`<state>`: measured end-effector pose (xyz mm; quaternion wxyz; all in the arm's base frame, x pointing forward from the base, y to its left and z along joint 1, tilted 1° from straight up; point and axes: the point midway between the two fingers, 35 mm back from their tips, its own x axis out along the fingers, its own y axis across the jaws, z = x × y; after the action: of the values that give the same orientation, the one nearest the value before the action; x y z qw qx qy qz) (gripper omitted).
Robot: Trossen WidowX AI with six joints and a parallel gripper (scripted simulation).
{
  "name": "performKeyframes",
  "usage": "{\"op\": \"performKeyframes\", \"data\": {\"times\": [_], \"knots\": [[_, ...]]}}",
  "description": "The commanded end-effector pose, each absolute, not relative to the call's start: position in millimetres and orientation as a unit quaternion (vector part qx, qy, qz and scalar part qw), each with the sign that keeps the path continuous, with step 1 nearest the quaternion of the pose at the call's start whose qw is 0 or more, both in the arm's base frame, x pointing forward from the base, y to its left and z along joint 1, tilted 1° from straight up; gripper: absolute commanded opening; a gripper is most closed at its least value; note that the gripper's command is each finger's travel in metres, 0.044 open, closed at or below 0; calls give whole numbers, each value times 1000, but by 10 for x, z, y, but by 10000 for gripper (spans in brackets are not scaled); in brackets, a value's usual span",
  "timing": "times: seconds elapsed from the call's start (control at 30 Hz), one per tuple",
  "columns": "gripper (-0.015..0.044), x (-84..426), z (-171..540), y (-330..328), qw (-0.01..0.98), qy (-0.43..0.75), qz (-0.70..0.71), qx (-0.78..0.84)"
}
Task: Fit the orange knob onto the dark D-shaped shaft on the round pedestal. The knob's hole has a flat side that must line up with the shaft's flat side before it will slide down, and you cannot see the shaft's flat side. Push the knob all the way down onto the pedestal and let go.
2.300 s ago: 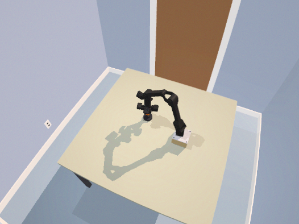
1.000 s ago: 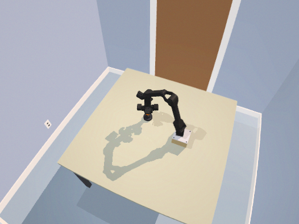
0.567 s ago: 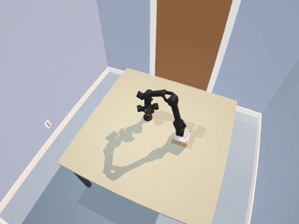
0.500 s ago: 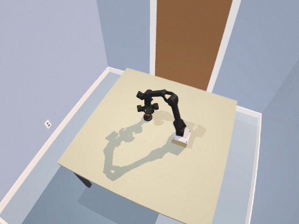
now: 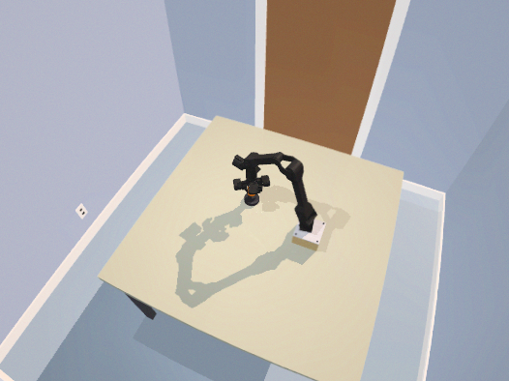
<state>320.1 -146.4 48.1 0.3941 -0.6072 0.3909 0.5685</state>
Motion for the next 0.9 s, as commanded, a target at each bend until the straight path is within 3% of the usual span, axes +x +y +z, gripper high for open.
{"op": "performKeyframes", "data": {"times": [0.0, 0.37, 0.87], "knots": [[0, 3209, 510, -1472, 392, 389, 569, -609], [0, 3217, 511, -1471, 327, 328, 606, -647], [0, 3201, 469, -1463, 327, 328, 607, -647]]}}
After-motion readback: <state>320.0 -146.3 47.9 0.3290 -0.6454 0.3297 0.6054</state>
